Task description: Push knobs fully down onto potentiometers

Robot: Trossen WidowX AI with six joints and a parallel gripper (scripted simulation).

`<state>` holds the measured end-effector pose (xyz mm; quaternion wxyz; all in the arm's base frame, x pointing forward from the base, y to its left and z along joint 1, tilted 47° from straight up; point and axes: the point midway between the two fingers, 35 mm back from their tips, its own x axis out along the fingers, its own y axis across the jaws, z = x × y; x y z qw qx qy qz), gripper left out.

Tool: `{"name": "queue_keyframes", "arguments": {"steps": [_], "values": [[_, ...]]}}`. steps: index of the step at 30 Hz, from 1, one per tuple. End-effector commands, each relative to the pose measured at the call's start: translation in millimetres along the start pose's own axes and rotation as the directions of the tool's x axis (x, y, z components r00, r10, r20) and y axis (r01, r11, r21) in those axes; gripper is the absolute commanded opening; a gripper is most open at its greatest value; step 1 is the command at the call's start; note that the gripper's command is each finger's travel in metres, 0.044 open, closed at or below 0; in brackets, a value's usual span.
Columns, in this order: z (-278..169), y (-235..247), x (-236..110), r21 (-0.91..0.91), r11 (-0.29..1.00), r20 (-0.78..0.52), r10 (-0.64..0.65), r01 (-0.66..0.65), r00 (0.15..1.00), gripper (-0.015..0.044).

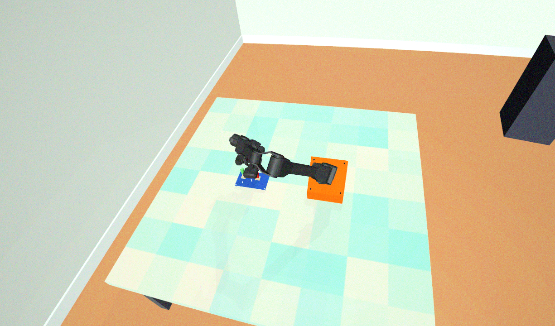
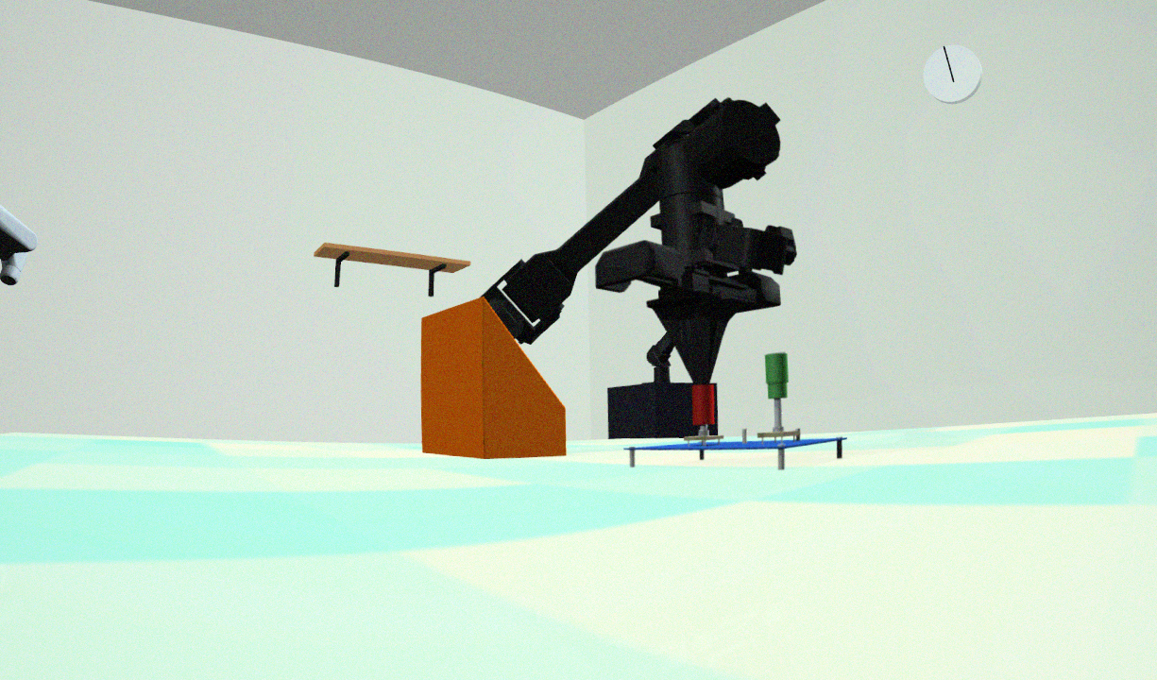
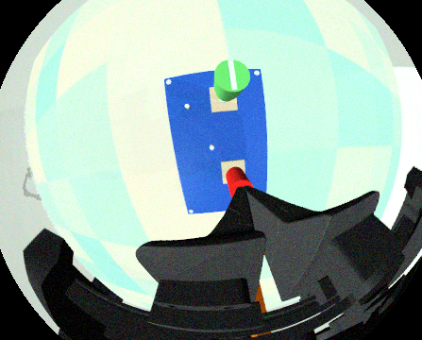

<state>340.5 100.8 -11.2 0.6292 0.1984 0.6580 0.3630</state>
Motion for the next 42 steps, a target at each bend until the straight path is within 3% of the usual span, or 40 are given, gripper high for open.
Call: {"name": "queue_keyframes", "arguments": {"steps": [1, 42], "values": [[1.1, 1.4, 3.6, -0.003, 1.000, 0.000, 0.005, -0.005, 1.000, 0.0000], [1.1, 1.5, 9.7, -0.003, 1.000, 0.000, 0.005, -0.005, 1.000, 0.0000]]}}
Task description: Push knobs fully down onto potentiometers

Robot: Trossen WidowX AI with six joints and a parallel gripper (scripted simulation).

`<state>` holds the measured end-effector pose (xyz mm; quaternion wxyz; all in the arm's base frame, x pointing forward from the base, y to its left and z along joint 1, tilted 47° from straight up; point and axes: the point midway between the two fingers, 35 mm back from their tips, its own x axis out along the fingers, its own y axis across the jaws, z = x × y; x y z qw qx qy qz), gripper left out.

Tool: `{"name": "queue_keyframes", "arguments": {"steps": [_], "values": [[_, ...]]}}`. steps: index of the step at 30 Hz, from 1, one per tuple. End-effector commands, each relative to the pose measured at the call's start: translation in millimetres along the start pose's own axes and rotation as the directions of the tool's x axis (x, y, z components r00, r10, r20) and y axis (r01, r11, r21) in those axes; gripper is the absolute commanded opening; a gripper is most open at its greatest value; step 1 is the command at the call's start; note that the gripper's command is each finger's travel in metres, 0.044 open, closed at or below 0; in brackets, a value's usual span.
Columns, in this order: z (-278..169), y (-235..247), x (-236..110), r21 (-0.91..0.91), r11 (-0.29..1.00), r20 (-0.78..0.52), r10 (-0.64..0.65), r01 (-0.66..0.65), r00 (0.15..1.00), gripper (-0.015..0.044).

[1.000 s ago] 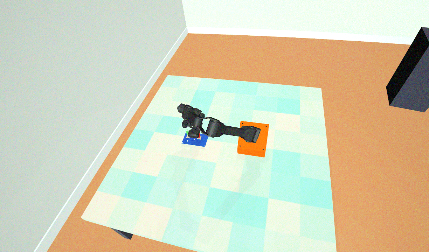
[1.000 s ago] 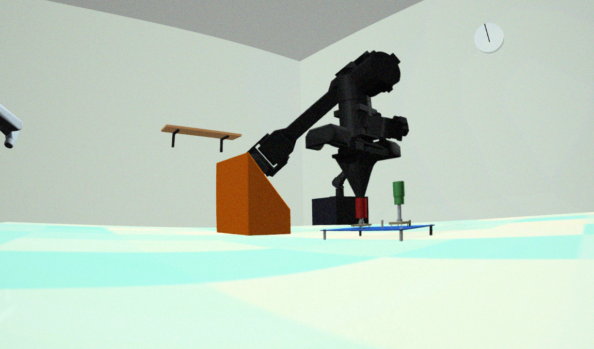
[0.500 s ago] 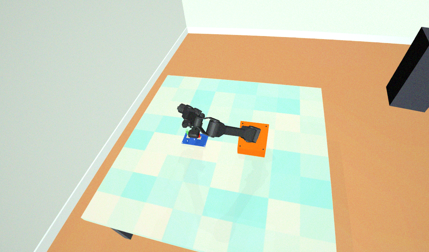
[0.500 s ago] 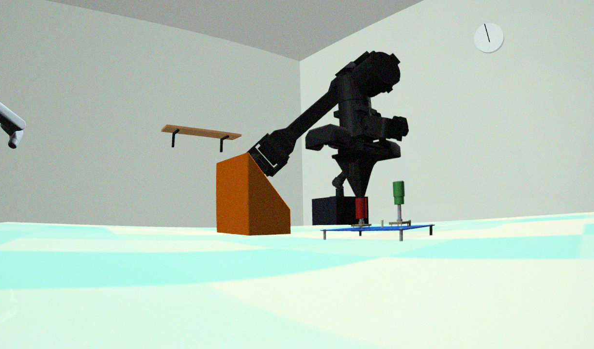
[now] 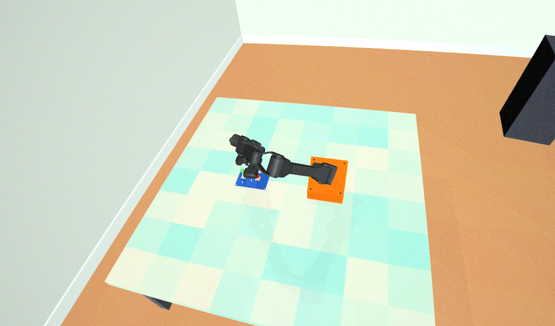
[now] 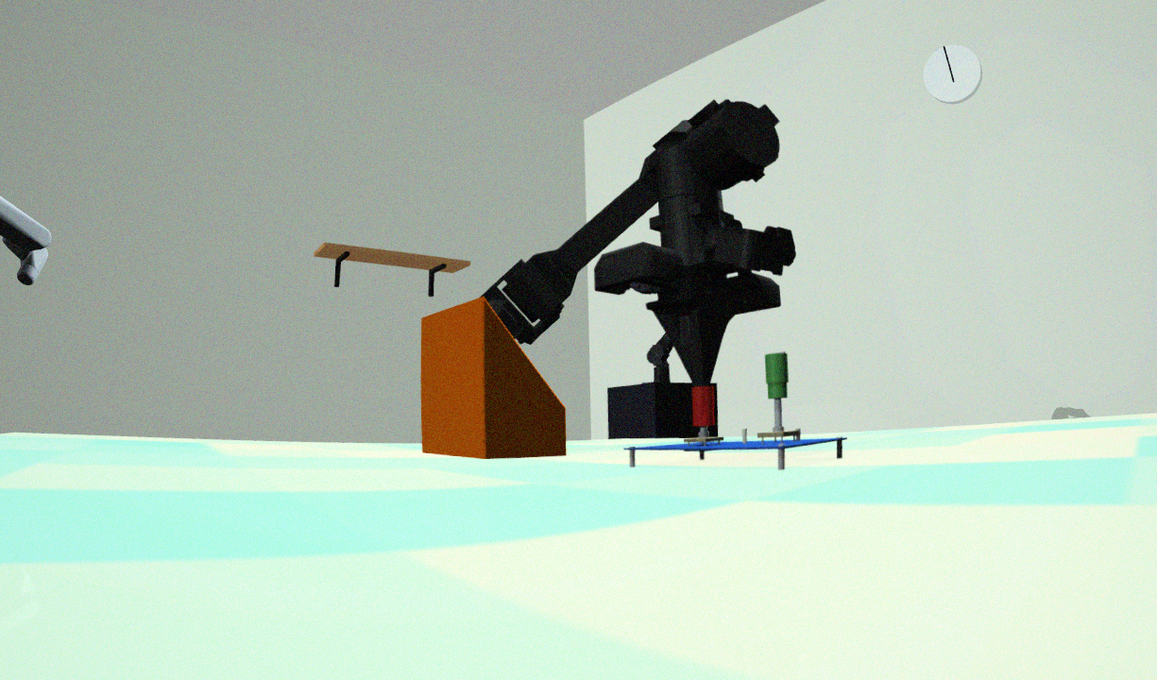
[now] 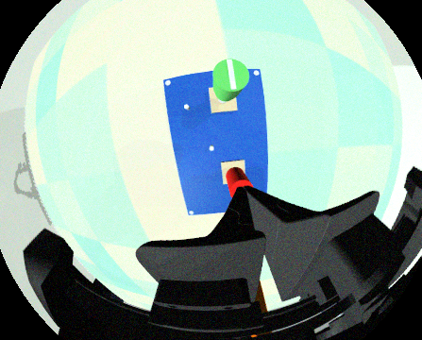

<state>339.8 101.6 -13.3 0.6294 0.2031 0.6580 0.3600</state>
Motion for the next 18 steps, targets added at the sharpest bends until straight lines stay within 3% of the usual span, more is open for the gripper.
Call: {"name": "queue_keyframes", "arguments": {"steps": [1, 18], "values": [[1.7, 2.3, 7.6, -0.013, 1.000, -0.005, 0.003, -0.003, 1.000, 0.0000], [1.6, 2.3, 9.6, -0.013, 1.000, -0.005, 0.003, -0.003, 1.000, 0.0000]]}}
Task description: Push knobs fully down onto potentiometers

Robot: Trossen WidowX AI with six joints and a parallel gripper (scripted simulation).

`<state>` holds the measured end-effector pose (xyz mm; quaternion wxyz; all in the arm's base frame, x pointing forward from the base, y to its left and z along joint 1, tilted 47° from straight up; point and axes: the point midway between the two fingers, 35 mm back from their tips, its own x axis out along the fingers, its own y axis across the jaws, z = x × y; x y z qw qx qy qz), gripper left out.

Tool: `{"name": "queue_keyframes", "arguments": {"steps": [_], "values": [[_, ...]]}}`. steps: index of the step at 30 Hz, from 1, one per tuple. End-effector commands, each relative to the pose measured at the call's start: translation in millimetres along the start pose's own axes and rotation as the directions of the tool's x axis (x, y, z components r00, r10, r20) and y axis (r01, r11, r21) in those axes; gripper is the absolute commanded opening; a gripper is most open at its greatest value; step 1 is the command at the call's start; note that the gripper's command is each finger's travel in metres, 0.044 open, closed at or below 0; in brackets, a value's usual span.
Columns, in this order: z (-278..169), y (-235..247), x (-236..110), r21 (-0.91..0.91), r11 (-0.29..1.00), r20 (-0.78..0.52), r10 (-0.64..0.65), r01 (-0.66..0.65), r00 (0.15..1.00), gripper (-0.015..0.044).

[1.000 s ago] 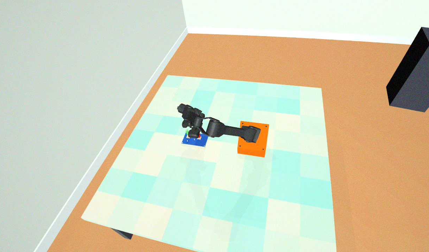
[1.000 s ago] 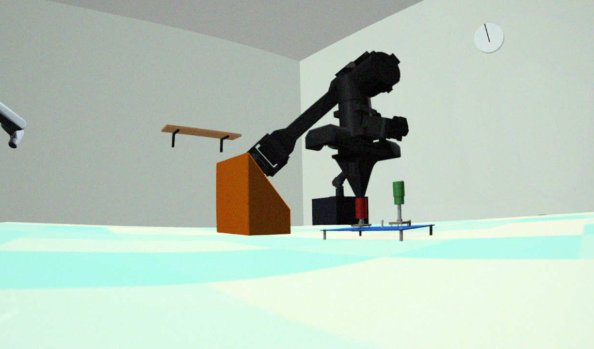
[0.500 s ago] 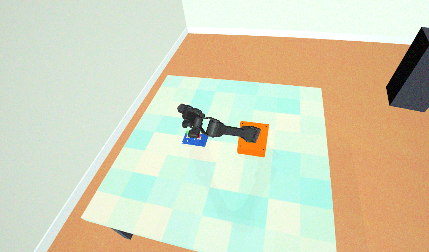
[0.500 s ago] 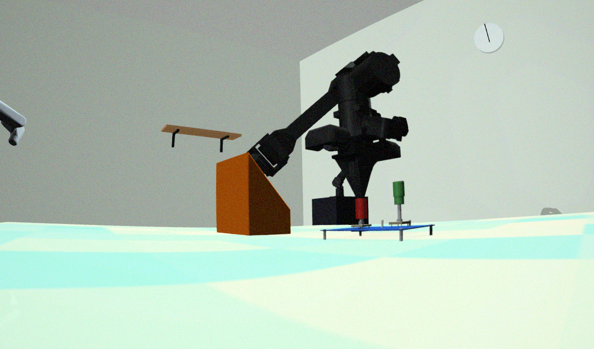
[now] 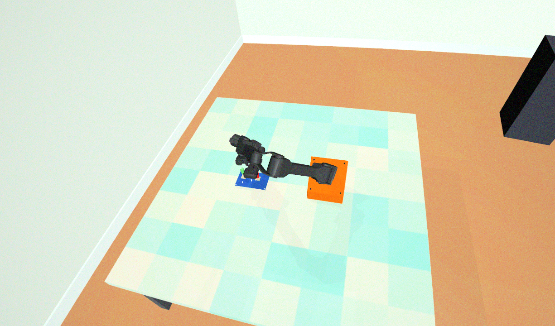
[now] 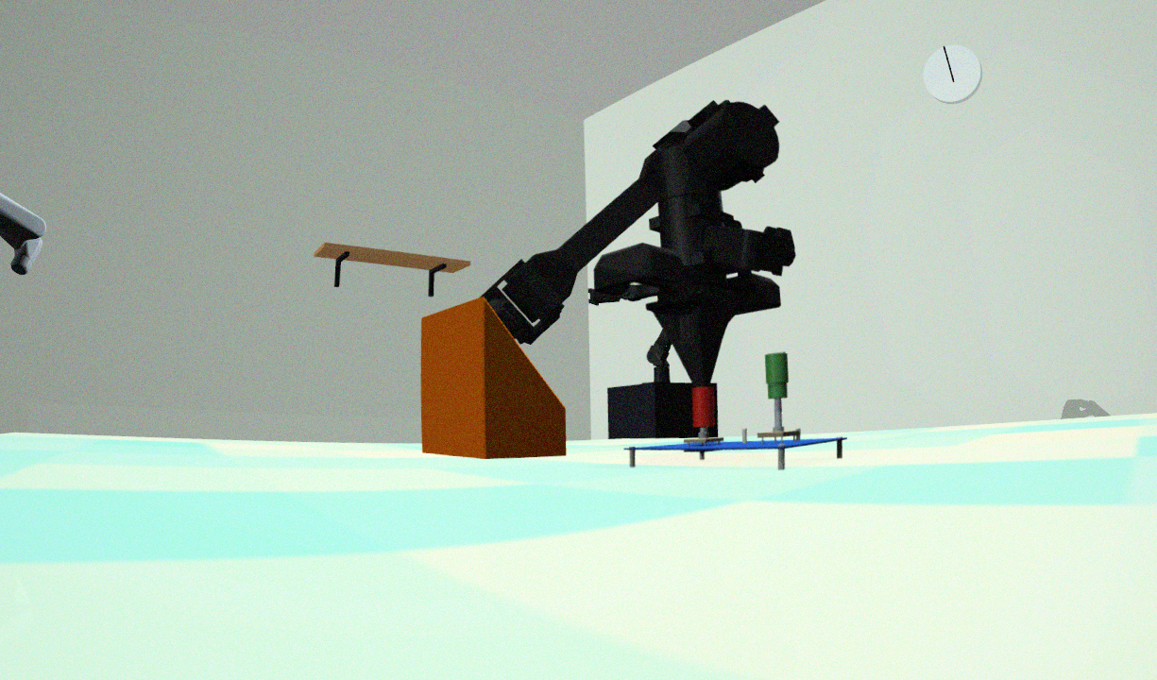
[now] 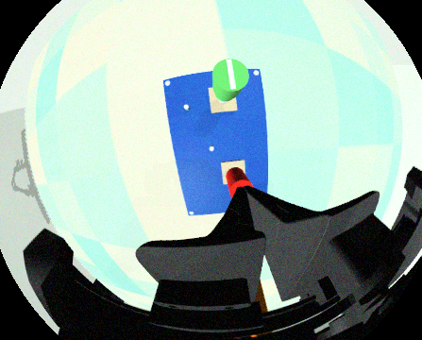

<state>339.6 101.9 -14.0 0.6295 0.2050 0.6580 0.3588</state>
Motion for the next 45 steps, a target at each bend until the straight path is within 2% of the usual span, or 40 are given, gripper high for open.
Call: {"name": "queue_keyframes", "arguments": {"steps": [1, 45], "values": [[1.8, 2.6, 8.8, -0.016, 1.000, -0.007, 0.002, -0.002, 1.000, 0.0000], [1.8, 2.7, 14.9, -0.016, 1.000, -0.007, 0.003, -0.003, 1.000, 0.0000]]}}
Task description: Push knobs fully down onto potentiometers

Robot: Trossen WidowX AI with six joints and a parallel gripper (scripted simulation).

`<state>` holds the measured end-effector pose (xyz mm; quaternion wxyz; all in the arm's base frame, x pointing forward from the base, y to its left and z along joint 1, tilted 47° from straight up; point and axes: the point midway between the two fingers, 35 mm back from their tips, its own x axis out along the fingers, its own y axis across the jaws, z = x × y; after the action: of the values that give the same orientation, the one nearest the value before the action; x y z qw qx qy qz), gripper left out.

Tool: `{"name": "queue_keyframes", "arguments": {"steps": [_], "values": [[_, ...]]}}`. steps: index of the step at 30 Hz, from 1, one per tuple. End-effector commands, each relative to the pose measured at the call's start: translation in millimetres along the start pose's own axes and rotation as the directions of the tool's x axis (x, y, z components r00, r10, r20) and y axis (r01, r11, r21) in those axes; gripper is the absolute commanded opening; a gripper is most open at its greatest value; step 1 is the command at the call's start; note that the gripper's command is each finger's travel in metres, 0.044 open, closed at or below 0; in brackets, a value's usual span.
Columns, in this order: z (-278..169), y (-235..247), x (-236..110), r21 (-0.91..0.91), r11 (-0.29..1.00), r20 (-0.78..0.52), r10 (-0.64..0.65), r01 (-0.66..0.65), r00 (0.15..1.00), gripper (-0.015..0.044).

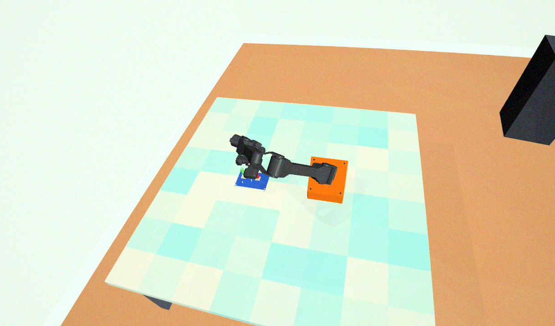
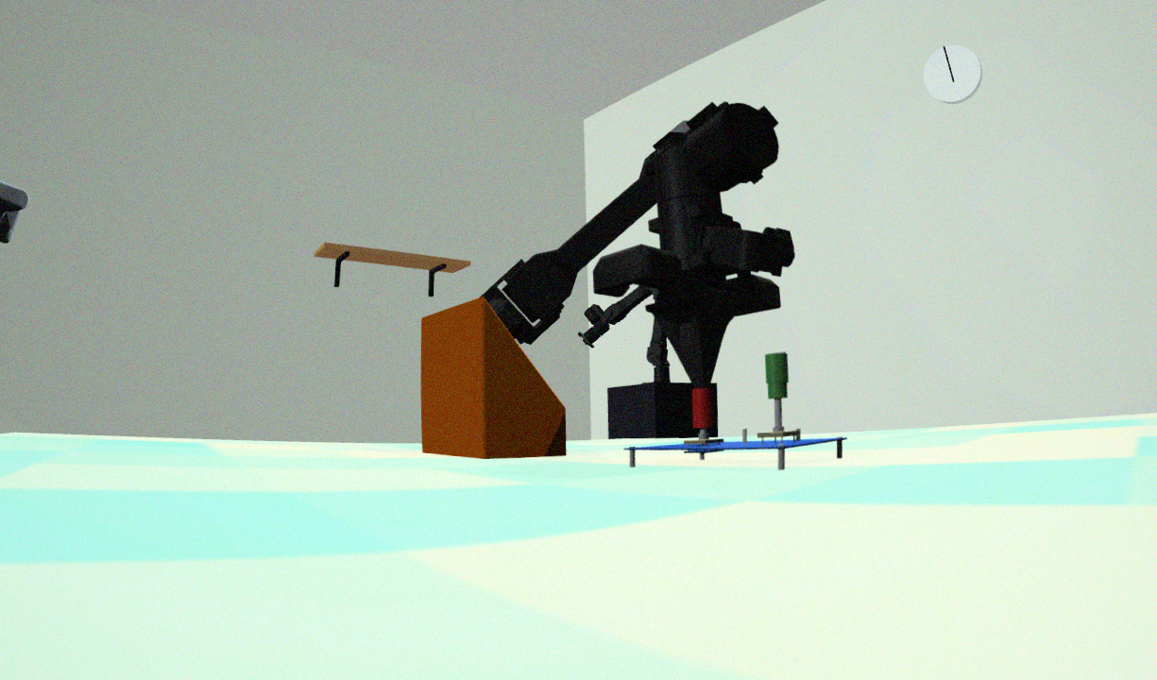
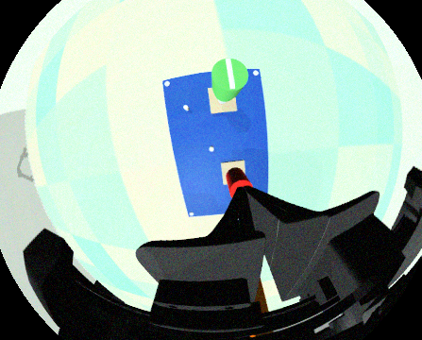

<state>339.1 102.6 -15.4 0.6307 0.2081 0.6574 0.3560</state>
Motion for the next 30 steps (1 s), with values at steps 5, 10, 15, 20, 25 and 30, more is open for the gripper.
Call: {"name": "queue_keyframes", "arguments": {"steps": [5, 10, 15, 20, 25, 30], "values": [[2.1, 3.2, 13.6, -0.023, 1.000, -0.013, 0.002, -0.003, 1.000, 0.0000], [2.0, 3.2, 15.4, -0.023, 1.000, -0.013, 0.003, -0.003, 1.000, 0.0000], [2.0, 3.2, 15.4, -0.023, 1.000, -0.013, 0.003, -0.003, 1.000, 0.0000], [2.0, 3.2, 15.7, -0.023, 1.000, -0.013, 0.003, -0.003, 1.000, 0.0000], [2.0, 3.2, 17.4, -0.023, 1.000, -0.013, 0.003, -0.003, 1.000, 0.0000], [2.0, 3.2, 17.4, -0.023, 1.000, -0.013, 0.003, -0.003, 1.000, 0.0000]]}}
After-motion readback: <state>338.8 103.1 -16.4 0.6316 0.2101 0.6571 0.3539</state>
